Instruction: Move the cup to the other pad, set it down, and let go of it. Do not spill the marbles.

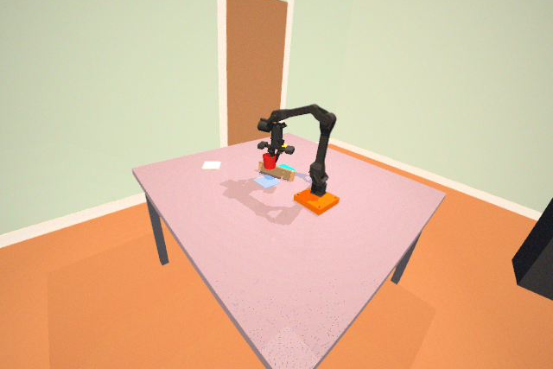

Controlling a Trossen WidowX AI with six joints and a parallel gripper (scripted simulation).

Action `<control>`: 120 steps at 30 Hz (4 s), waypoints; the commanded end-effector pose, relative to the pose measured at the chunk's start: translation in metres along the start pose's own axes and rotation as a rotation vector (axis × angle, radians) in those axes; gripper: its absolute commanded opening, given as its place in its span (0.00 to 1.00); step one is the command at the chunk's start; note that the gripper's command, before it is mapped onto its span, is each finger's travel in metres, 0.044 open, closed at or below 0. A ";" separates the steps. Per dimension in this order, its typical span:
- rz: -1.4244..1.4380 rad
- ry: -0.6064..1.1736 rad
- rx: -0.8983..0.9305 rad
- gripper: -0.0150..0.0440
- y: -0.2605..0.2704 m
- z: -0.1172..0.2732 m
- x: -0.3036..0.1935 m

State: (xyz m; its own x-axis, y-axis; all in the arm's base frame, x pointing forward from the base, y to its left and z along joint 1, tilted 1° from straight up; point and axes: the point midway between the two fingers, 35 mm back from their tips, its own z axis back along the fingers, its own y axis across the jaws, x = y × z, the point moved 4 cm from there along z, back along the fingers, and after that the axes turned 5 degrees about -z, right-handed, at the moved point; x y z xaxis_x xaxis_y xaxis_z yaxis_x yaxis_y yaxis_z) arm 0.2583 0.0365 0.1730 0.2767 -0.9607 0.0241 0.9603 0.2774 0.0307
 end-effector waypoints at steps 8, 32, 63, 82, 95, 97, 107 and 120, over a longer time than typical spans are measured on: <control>0.002 -0.006 0.004 0.25 -0.003 0.001 0.021; 0.001 -0.012 0.004 0.25 -0.009 0.004 0.067; 0.001 -0.019 0.003 0.25 -0.018 0.008 0.132; 0.002 -0.024 0.002 0.25 -0.025 0.009 0.173; 0.002 -0.024 0.002 0.25 -0.024 -0.003 0.174; 0.002 -0.024 0.002 0.25 -0.024 -0.006 0.174; 0.002 -0.024 0.002 0.25 -0.024 -0.018 0.175; 0.002 -0.024 0.002 0.25 -0.024 -0.035 0.175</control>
State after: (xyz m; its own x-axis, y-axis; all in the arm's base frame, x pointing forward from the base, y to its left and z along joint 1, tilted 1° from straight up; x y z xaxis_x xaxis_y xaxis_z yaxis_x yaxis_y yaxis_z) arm 0.2849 -0.1396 0.1498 0.2738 -0.9600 0.0585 0.9604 0.2762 0.0371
